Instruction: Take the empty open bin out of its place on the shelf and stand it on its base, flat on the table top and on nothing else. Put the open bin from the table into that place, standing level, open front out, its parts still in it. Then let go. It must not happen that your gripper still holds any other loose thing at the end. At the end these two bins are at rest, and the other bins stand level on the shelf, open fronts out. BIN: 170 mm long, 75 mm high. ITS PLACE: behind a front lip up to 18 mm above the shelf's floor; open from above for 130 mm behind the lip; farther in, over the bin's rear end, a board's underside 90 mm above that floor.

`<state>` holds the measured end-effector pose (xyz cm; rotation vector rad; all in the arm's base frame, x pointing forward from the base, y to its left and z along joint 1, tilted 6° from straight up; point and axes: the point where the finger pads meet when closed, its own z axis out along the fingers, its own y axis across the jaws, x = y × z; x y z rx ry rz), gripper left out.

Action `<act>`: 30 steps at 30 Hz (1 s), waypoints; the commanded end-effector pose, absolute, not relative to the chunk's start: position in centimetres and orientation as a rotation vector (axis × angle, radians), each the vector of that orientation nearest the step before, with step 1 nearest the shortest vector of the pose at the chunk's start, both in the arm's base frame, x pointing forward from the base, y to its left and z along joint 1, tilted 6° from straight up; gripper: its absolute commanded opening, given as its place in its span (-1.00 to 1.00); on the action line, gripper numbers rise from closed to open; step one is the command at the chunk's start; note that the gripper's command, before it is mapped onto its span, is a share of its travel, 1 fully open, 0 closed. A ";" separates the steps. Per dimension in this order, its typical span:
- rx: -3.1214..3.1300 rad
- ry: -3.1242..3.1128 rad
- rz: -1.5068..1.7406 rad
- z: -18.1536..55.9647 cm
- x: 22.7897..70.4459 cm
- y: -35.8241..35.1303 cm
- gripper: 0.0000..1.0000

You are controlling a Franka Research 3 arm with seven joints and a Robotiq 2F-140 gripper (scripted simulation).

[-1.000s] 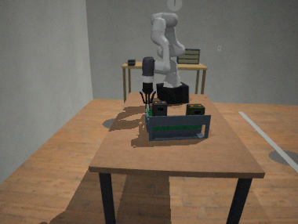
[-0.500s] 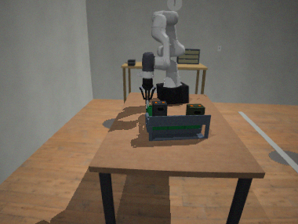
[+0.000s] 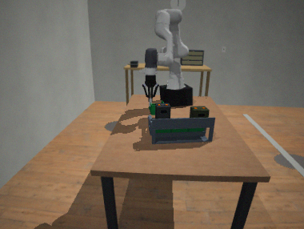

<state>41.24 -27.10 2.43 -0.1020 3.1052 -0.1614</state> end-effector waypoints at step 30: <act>-0.069 3.121 -0.154 3.5 40.6 -25.9 -1.00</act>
